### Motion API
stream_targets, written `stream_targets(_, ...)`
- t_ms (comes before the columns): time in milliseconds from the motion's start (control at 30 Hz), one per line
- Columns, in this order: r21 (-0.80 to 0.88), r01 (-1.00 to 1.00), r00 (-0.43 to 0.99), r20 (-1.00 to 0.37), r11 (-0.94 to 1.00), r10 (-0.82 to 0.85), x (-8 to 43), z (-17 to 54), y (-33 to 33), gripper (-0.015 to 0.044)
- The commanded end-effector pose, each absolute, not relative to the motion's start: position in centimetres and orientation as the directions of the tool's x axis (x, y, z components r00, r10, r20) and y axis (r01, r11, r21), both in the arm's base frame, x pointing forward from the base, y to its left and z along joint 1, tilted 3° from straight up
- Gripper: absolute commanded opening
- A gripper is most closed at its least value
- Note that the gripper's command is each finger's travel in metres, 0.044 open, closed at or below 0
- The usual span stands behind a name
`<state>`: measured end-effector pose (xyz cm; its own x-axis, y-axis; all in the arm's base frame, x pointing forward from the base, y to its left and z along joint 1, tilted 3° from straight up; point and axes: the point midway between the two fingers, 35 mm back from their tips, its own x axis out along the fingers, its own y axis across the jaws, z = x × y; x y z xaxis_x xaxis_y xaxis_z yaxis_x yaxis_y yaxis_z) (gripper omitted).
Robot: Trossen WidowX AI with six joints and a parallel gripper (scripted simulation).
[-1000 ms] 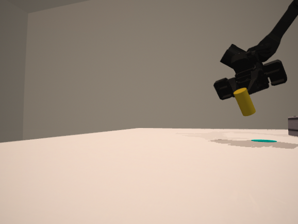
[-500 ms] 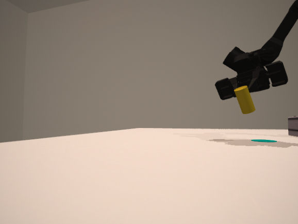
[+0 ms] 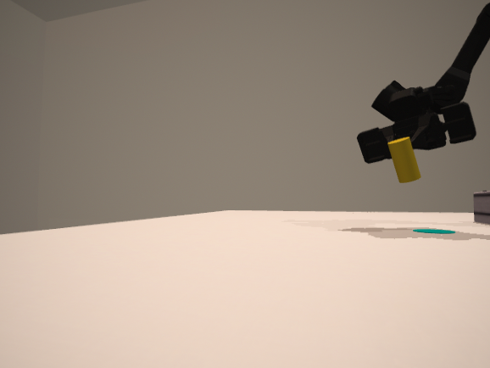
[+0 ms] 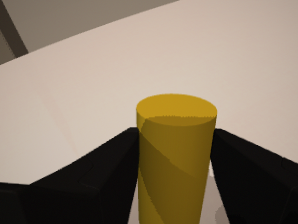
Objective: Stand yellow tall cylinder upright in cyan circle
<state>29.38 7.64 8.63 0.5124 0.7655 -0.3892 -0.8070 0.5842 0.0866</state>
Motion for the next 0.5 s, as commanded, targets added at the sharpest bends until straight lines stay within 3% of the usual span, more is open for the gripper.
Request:
stream_targets(0,0.089,-0.811,0.513,-0.369,0.579,0.775,29.02,8.64,7.59,0.0105)
stream_targets(467,0.061,-0.825,0.523,-0.295,0.562,0.800,28.10,9.08,7.18,0.0105)
